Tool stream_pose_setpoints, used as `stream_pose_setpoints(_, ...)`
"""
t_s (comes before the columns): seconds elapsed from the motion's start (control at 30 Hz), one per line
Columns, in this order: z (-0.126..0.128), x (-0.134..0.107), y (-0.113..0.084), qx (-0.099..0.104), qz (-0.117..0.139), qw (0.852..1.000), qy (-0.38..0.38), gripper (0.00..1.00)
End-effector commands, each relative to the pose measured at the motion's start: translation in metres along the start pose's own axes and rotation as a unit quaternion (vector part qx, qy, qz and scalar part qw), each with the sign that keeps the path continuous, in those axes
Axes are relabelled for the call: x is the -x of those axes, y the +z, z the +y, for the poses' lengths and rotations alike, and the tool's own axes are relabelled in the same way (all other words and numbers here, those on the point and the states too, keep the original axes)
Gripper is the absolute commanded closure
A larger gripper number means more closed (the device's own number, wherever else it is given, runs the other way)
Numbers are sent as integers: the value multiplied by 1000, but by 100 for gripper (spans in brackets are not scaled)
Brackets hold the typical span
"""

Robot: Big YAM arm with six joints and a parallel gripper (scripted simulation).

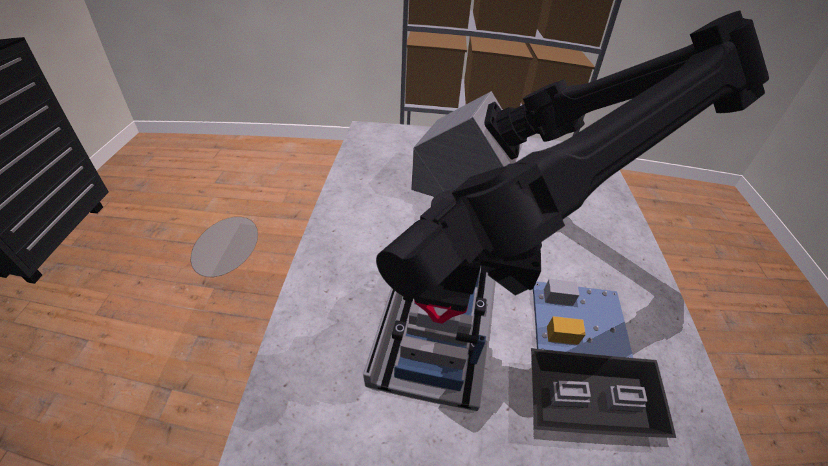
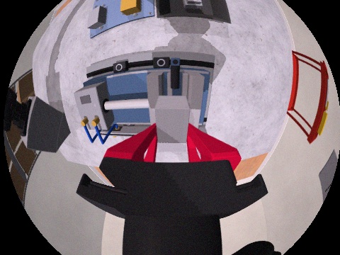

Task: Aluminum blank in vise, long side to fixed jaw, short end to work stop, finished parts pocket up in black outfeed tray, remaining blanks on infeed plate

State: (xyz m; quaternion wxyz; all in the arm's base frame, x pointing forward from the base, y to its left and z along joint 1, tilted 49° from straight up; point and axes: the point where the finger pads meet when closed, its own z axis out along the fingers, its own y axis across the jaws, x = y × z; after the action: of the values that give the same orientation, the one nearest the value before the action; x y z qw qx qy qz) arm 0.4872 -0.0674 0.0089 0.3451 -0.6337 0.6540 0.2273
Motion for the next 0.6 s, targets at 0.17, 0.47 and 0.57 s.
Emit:
stream_pose_setpoints(0.17,-15,-1,-27,-25,7,1000,-6,100)
stream_pose_setpoints(0.47,-15,-1,-26,-24,7,1000,-5,100)
stream_pose_setpoints(0.57,-15,-1,-26,-24,7,1000,-5,100)
